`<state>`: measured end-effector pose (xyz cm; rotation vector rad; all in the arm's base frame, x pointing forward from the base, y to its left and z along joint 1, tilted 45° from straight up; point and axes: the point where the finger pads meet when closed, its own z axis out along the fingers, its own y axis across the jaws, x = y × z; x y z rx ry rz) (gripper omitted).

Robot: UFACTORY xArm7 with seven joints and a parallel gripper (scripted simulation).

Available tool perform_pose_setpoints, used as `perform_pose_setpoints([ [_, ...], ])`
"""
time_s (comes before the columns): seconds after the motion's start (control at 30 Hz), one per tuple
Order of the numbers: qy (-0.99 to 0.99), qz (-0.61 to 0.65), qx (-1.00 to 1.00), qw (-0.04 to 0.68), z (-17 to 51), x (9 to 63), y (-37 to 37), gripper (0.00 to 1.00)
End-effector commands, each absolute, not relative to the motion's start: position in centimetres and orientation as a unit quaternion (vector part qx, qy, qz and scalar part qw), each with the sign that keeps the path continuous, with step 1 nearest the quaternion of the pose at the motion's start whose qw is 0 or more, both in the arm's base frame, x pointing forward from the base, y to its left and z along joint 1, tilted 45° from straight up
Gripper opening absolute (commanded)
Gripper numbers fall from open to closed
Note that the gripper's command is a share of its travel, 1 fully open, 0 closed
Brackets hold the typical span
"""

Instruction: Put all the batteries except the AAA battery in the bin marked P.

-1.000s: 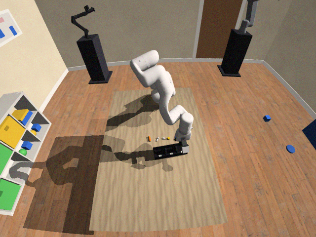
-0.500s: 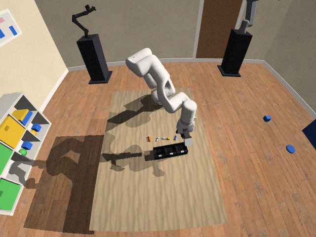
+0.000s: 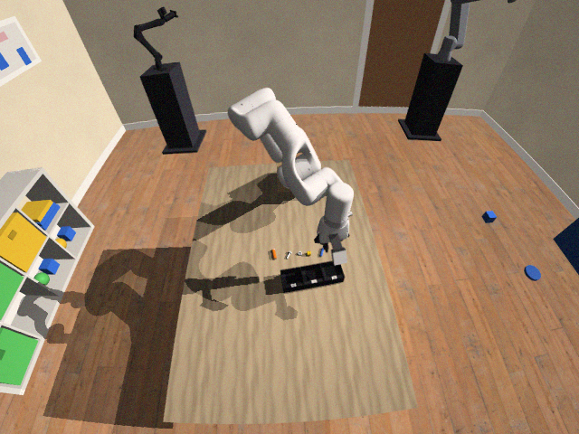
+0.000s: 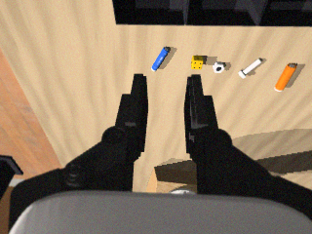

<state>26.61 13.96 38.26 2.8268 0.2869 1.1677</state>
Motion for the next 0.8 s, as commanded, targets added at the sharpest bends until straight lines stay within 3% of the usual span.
perform_pose_setpoints([
  [0.0, 0.100, 0.384, 0.917, 0.035, 37.1, 26.8, 11.7, 0.28],
  [0.77, 0.099, 0.383, 0.918, 0.036, 27.5, 28.0, -3.0, 0.28],
])
